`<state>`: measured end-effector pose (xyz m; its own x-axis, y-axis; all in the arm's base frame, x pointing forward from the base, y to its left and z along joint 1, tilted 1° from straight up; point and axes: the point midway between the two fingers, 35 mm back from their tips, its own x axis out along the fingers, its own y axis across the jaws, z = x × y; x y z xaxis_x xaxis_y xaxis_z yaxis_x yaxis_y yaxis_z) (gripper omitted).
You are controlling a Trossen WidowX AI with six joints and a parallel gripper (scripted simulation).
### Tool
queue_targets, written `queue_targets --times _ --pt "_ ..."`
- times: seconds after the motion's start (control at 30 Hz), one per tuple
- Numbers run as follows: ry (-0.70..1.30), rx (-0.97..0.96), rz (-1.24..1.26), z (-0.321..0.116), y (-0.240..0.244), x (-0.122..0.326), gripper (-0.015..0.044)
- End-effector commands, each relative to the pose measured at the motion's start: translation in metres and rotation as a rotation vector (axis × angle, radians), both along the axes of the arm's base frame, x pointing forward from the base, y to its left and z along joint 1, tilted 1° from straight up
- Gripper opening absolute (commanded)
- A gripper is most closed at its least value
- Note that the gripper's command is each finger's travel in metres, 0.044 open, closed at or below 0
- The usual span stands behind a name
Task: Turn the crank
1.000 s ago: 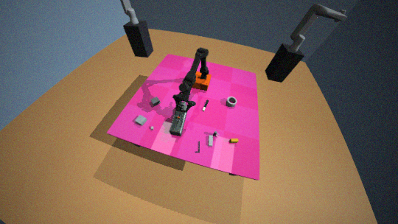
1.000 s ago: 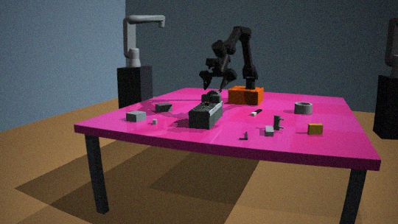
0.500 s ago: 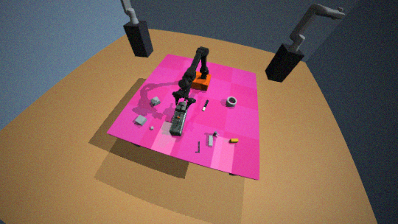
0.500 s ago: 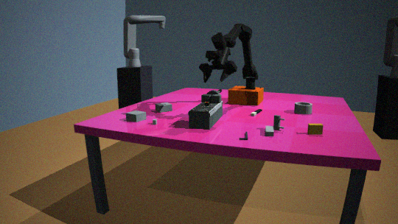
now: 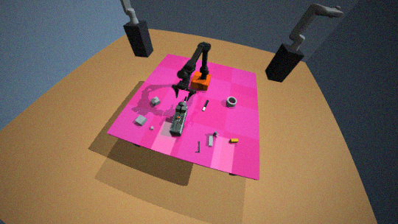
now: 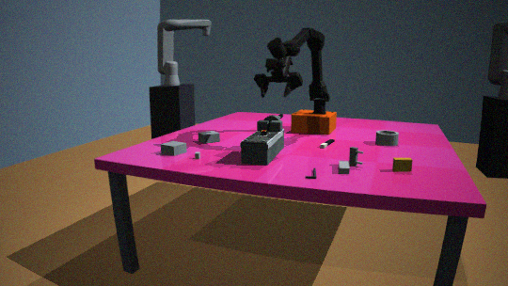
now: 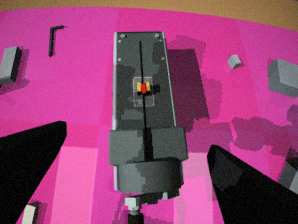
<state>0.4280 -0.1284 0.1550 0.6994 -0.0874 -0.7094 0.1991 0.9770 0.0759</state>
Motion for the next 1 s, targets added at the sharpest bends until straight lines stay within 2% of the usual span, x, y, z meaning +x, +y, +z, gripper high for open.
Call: queue_targets --times 0.0,0.3,0.47,0.73,0.97 --pt "-0.004 -0.025 0.064 -0.002 0.001 -0.021 0.0440" --pt "-0.021 -0.080 0.192 -0.009 0.005 -0.066 0.0440" --pt "-0.022 -0.081 0.194 -0.012 0.005 -0.067 0.0440" --pt "-0.022 -0.081 0.194 -0.053 0.005 -0.066 0.0440" --pt "-0.022 -0.081 0.194 -0.060 0.005 -0.066 0.0440"
